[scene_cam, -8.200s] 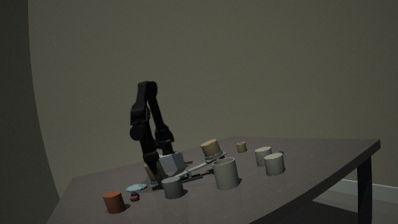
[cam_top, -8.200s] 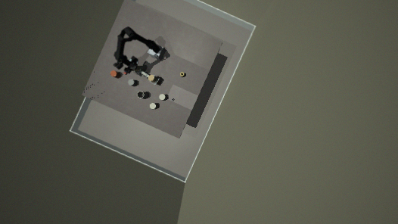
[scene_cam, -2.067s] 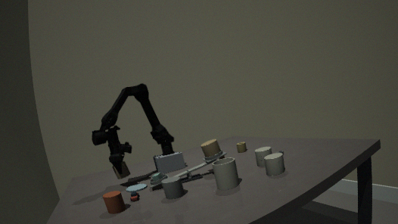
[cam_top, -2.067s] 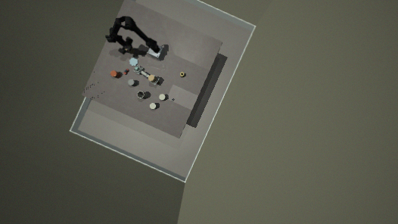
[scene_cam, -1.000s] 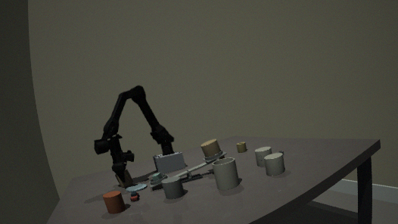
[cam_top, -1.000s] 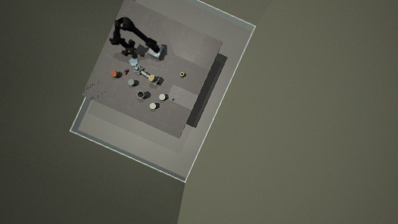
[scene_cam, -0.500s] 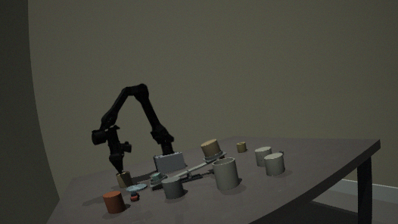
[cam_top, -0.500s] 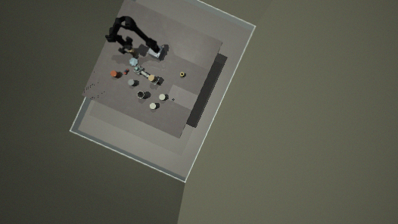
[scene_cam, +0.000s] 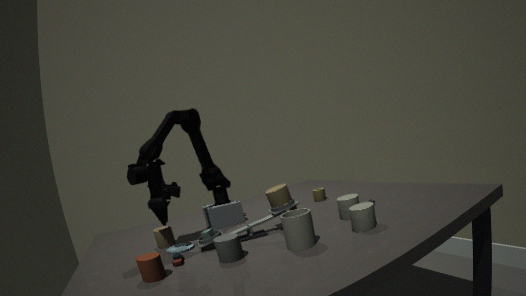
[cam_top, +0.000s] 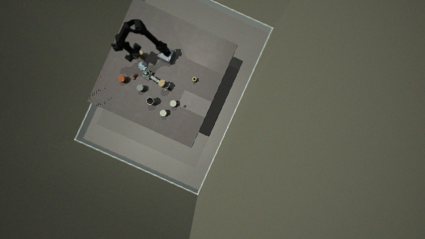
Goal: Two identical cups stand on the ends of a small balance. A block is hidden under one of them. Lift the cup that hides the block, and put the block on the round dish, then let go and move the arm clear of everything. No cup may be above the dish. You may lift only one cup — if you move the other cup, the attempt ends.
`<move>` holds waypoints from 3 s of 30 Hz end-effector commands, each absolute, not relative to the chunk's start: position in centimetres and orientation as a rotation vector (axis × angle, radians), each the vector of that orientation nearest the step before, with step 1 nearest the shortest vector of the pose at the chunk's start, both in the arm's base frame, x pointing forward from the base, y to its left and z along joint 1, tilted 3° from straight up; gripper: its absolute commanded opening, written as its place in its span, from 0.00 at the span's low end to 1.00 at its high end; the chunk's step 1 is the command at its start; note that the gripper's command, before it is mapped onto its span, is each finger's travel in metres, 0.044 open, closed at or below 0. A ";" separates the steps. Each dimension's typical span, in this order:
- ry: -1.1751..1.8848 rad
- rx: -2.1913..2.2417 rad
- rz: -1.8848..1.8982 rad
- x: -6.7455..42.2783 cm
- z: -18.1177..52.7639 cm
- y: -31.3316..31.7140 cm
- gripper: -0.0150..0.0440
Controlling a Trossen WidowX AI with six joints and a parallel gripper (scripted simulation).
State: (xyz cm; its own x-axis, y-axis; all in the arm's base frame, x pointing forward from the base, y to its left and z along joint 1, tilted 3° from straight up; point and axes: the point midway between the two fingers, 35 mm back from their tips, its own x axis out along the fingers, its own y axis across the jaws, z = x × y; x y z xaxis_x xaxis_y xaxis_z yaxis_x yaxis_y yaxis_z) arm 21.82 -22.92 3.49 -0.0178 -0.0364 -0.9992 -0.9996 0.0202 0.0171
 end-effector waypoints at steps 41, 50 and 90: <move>1.443 -0.754 0.783 31.4 0.8 -8.9 0.69; 1.443 -0.754 0.783 31.4 -0.7 -8.8 0.69; 1.443 -0.754 0.782 31.5 7.5 -8.9 0.25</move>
